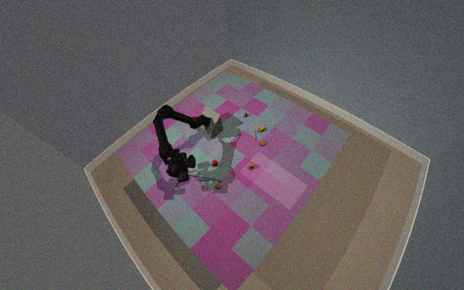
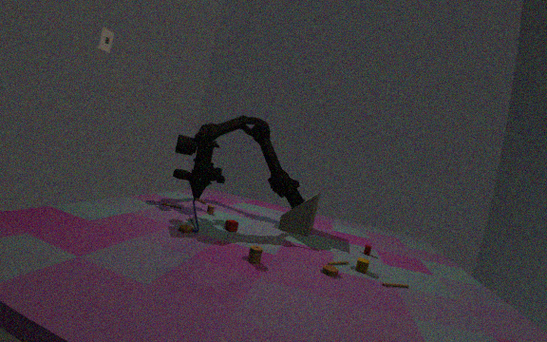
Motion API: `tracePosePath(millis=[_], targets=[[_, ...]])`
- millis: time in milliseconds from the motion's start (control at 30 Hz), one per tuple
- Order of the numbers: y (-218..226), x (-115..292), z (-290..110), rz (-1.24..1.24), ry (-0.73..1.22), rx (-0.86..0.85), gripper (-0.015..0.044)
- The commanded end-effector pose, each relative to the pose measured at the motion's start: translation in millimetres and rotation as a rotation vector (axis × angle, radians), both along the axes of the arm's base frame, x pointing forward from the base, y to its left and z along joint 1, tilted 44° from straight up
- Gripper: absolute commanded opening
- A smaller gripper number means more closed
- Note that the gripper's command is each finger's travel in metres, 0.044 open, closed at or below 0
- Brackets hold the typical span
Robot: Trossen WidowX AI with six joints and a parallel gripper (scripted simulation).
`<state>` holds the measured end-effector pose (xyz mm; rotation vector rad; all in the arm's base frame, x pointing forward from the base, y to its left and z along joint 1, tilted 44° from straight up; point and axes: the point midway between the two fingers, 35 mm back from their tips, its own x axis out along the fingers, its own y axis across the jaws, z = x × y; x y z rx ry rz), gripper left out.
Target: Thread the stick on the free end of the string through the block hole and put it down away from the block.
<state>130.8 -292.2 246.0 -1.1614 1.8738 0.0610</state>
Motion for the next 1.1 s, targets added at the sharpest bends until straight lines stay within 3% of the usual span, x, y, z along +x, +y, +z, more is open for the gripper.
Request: tracePosePath(millis=[0, 1067], targets=[[-1.4, -2.9, 4.4, -0.006, 0.004, -0.010, 0.0000], [0.6, -14.9, -31.7, -0.005, 0.005, -0.007, 0.0000]])
